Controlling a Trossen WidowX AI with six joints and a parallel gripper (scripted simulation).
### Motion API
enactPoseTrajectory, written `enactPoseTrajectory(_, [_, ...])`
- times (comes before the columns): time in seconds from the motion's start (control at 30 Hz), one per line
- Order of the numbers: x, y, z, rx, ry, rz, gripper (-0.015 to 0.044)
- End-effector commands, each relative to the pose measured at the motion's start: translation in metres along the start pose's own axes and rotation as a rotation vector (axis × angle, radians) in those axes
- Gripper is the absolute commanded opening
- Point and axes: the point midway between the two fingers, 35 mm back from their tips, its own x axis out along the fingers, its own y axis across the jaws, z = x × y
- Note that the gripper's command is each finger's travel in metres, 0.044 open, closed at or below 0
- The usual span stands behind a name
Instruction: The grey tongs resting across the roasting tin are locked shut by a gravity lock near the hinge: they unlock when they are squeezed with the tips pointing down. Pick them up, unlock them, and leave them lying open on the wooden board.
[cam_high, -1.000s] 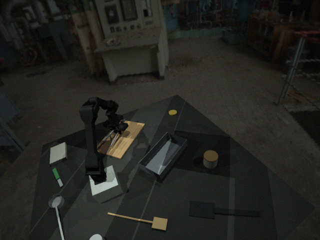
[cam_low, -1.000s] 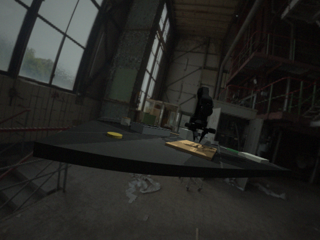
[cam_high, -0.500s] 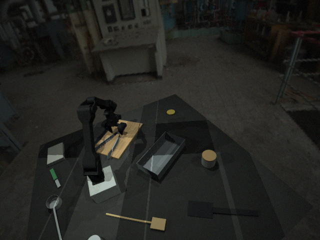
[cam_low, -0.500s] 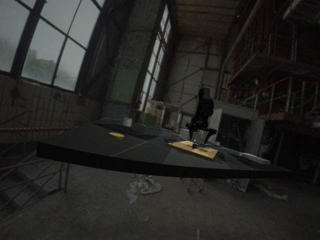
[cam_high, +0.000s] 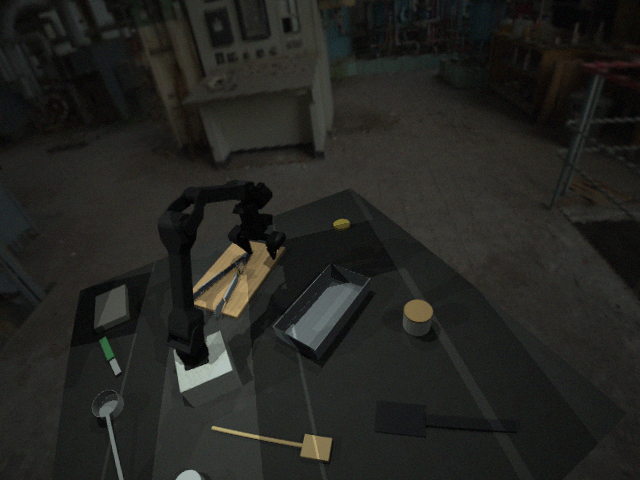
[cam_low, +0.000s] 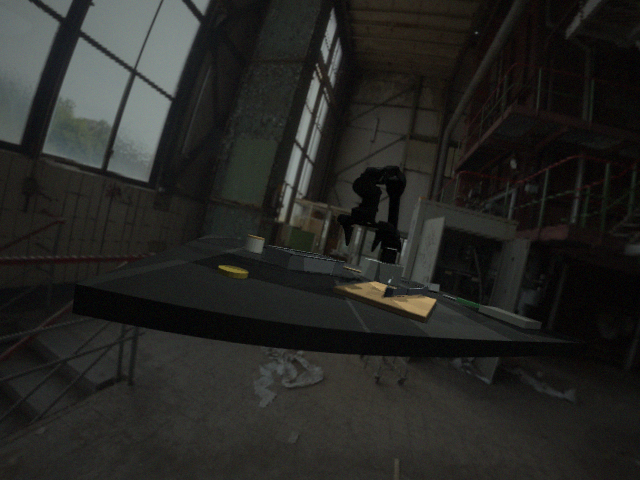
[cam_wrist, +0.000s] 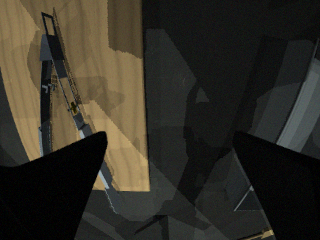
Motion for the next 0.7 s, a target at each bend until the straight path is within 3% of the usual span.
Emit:
enactPoseTrajectory(0.0, [-0.006, -0.002, -0.003, -0.021, 0.007, 0.001, 0.044])
enactPoseTrajectory(0.2, [-0.048, 0.0, -0.004, -0.001, 0.001, 0.0, 0.044])
enactPoseTrajectory(0.67, [-0.05, 0.0, -0.004, 0.0, 0.0, 0.0, 0.044])
